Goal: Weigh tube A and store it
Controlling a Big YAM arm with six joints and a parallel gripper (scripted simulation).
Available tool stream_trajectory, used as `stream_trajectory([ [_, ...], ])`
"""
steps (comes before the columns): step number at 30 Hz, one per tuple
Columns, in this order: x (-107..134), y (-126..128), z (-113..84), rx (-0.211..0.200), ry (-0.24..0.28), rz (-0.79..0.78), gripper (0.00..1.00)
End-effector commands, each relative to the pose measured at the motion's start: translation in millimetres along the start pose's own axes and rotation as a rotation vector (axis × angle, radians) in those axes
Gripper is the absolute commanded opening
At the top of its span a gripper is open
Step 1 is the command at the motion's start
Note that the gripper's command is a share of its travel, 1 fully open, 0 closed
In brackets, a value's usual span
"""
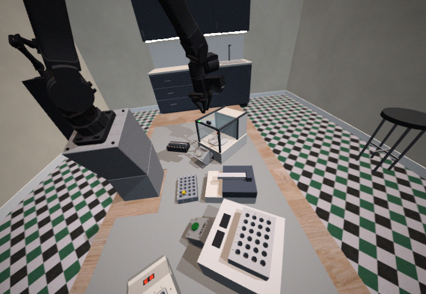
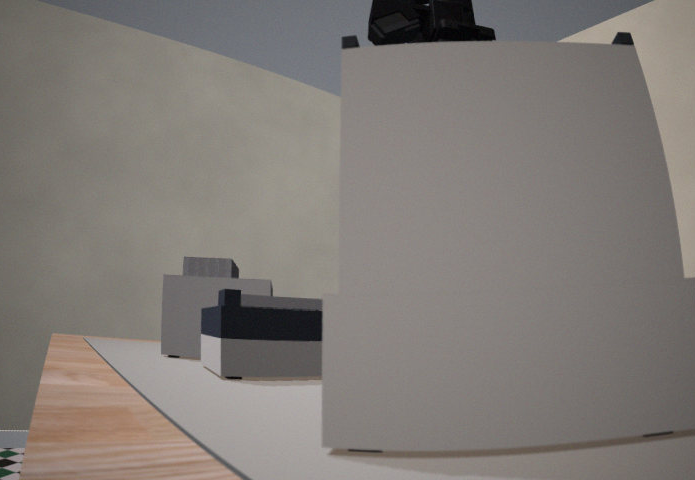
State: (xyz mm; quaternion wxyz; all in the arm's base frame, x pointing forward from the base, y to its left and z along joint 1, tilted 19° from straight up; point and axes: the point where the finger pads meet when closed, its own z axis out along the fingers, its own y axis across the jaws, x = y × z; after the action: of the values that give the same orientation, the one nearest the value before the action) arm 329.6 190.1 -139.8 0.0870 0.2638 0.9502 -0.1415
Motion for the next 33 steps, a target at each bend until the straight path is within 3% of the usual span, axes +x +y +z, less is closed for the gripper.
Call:
stream_trajectory([
  [1,-16,27,-0.8,0.022,0.020,0.190,0.30],
  [7,-16,28,-0.6,0.051,0.051,0.305,0.30],
  [17,-17,33,-6.5,0.030,0.041,0.303,0.30],
  [33,-12,20,27.8,0.050,0.046,0.284,0.30],
])
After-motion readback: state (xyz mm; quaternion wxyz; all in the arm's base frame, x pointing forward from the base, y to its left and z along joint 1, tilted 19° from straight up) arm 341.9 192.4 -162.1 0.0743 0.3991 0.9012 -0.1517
